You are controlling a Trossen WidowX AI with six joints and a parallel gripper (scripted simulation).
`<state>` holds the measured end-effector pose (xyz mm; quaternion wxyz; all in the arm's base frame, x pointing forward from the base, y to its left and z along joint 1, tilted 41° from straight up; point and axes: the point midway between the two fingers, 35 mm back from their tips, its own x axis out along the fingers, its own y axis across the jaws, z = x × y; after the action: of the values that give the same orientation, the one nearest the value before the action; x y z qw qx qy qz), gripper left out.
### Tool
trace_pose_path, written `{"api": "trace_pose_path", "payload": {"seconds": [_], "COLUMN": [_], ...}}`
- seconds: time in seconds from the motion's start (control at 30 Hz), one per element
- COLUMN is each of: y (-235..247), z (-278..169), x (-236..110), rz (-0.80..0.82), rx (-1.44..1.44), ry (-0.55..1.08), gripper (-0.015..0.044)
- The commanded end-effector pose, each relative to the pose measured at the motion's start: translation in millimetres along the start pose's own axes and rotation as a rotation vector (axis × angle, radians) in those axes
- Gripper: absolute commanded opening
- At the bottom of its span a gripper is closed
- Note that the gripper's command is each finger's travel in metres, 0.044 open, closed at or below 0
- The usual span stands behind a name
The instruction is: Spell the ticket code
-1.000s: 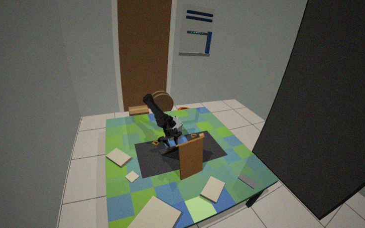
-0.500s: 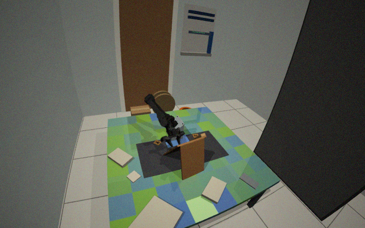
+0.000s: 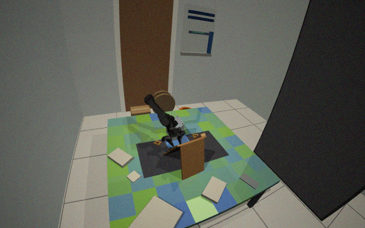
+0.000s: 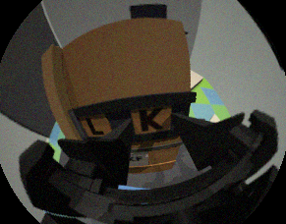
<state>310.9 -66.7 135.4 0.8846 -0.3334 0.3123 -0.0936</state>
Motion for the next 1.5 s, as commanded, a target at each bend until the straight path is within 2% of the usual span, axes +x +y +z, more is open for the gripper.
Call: {"api": "trace_pose_path", "payload": {"seconds": [0.0, 1.47], "y": [4, 29], "z": [-2, -2], "x": [0, 0], "rz": [-0.002, -0.001], "rx": [0.002, 0.003], "ry": [0.005, 0.005], "gripper": [0.0000, 0.0000]}}
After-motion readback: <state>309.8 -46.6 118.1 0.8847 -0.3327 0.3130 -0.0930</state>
